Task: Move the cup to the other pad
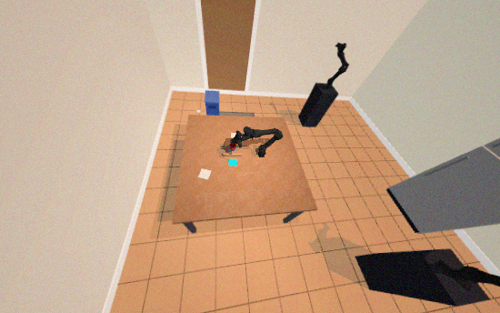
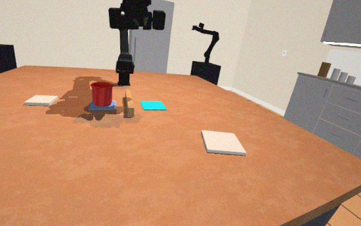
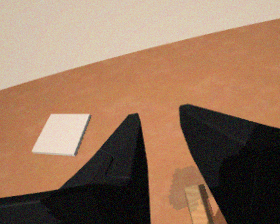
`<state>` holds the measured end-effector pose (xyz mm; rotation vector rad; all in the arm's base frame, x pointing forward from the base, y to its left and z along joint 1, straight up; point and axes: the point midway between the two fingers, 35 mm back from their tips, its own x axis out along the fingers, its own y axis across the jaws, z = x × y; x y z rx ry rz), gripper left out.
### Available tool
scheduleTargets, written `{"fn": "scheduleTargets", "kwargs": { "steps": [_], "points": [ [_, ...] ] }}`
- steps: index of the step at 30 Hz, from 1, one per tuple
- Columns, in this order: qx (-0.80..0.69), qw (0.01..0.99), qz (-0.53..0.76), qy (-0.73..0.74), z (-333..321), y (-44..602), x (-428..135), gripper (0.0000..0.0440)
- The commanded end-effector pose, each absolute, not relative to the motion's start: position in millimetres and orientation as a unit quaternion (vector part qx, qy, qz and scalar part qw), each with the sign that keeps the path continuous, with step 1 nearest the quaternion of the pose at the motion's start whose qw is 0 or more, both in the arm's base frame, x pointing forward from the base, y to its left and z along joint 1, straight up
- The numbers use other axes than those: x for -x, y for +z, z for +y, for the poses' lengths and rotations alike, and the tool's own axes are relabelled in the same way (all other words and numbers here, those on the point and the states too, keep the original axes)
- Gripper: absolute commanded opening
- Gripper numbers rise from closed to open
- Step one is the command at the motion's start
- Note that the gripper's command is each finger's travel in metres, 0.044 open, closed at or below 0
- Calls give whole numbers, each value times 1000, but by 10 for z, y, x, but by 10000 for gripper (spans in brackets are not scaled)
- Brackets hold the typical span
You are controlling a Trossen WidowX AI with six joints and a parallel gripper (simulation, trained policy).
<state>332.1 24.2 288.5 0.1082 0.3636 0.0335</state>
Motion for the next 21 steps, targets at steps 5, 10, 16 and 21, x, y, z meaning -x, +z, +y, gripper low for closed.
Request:
{"fn": "scheduleTargets", "kwargs": {
  "steps": [5, 10, 16, 21],
  "points": [
    [-64, 971, 231, 16, 308, 2824, -3347, 87],
    [-67, 960, 271, 15, 348, 2758, -3357, 89],
    [-66, 946, 318, 12, 383, 2675, -3363, 93],
    [-61, 932, 357, 8, 399, 2603, -3364, 98]
  ]
}}
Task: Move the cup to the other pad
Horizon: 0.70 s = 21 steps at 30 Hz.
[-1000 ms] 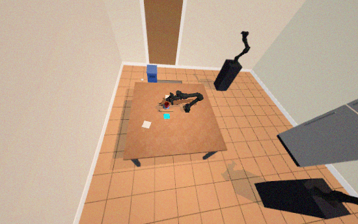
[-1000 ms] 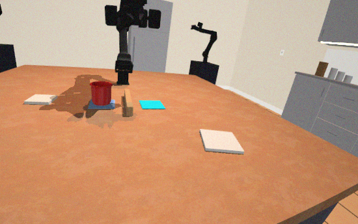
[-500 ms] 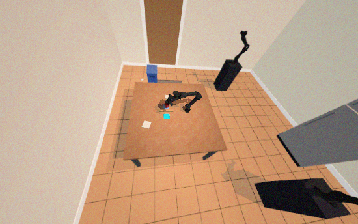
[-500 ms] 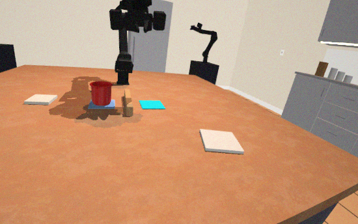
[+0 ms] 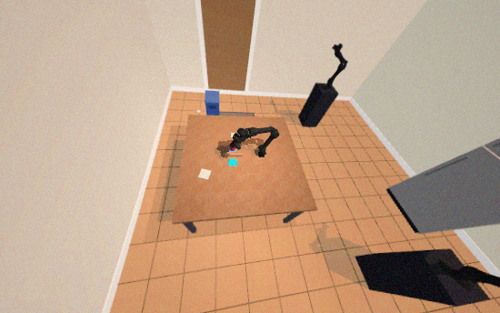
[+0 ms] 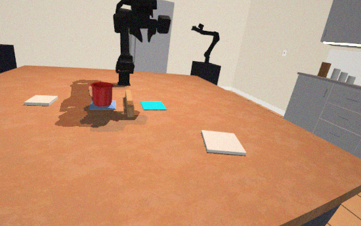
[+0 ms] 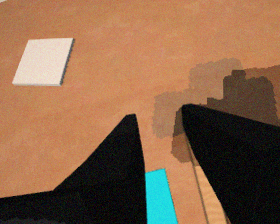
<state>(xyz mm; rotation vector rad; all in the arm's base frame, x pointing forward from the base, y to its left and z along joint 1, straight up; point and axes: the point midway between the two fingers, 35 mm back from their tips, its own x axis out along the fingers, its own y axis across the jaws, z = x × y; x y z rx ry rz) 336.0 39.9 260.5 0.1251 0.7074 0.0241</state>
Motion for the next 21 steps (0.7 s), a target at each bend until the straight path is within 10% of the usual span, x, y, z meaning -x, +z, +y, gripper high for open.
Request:
{"fn": "scheduleTargets", "kwargs": {
  "steps": [1, 21],
  "points": [
    [-60, 929, 364, 8, 401, 2588, -3364, 99],
    [-16, 864, 503, -4, 337, 2325, -3332, 121]
  ]
}}
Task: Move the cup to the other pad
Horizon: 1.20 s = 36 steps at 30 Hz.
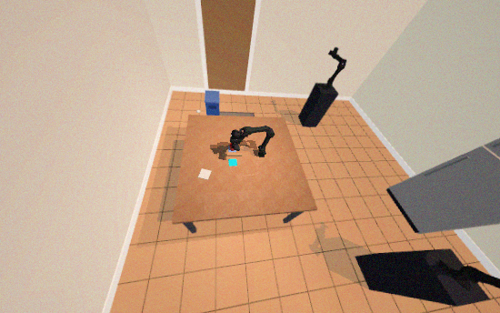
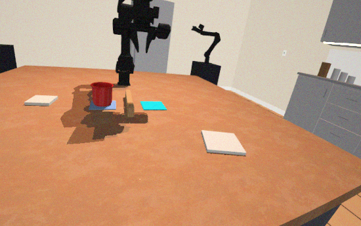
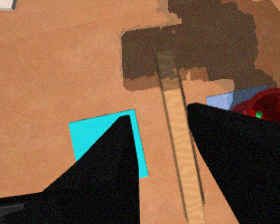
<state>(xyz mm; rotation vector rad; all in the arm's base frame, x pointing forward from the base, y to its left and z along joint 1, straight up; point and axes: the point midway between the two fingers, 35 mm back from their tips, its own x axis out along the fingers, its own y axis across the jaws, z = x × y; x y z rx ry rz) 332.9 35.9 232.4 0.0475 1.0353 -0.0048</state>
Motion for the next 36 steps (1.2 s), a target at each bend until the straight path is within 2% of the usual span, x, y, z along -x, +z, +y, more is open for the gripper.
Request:
{"fn": "scheduleTargets", "kwargs": {
  "steps": [1, 18, 36],
  "points": [
    [-13, 860, 510, -4, 329, 2313, -3330, 121],
    [42, 792, 608, 0, 100, 2052, -3299, 108],
    [90, 725, 682, 16, -270, 1612, -3240, 133]
  ]
}}
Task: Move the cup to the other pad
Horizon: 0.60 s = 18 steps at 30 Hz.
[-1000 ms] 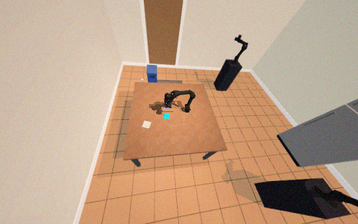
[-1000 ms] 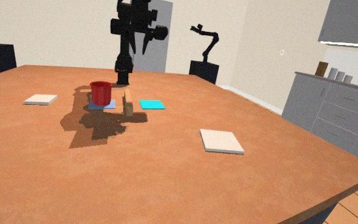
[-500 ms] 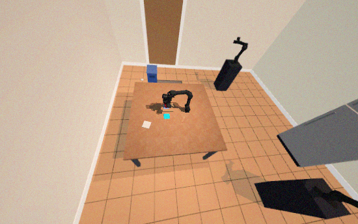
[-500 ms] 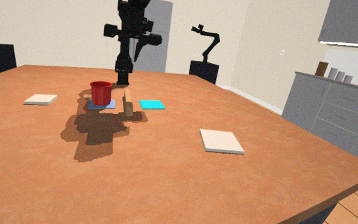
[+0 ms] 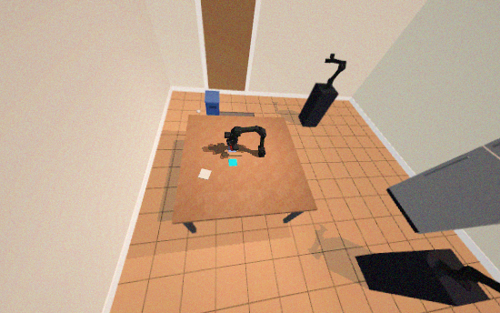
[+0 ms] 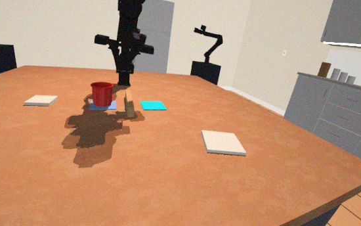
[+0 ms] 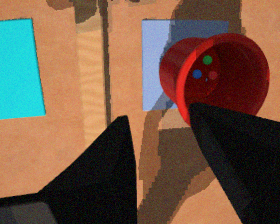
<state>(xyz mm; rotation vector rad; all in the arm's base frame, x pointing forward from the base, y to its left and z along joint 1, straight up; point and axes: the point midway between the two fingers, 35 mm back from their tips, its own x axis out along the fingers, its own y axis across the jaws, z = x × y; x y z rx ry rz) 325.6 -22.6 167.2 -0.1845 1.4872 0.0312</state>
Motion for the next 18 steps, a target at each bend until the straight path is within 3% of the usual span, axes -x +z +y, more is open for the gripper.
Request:
{"fn": "scheduleTargets", "kwargs": {
  "steps": [1, 18],
  "points": [
    [92, 723, 685, 17, -290, 1586, -3237, 136],
    [125, 686, 714, 53, -557, 1059, -3168, 175]
  ]
}}
